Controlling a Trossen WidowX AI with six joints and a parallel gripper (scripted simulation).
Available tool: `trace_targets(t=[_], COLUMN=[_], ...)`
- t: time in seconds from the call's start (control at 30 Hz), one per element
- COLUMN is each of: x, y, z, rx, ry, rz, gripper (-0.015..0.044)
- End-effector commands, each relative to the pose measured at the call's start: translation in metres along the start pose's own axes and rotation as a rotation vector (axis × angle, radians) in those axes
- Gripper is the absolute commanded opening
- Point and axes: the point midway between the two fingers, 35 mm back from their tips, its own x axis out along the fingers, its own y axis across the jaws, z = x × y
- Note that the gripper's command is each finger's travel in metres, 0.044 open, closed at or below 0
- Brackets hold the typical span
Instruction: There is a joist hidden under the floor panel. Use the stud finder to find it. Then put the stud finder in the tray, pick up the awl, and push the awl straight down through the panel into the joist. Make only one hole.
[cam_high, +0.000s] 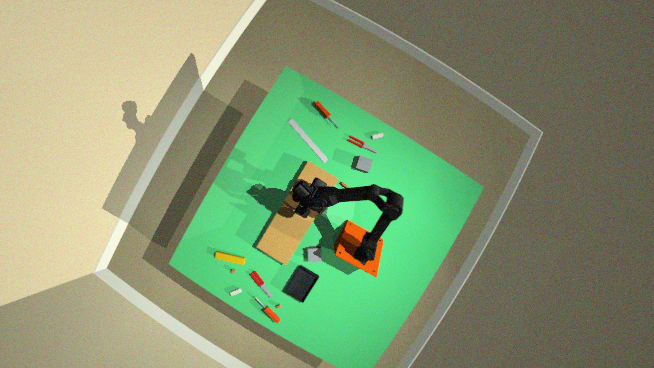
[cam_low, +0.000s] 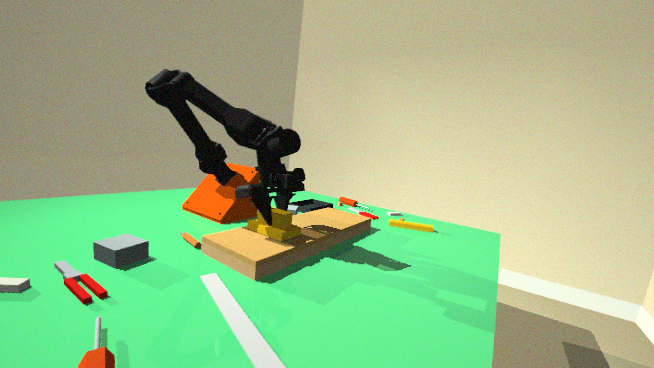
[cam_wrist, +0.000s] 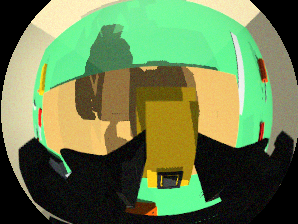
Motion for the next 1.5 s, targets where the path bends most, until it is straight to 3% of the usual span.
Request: trace_targets(t=[0.0,1.47], x=[0.000,-0.002], y=[0.016,0.155], z=[-0.001,-0.002], rx=[-0.006,-0.003], ry=[0.000,-0.001], rz=[0.004,0.011], gripper=[0.0000,0.0000])
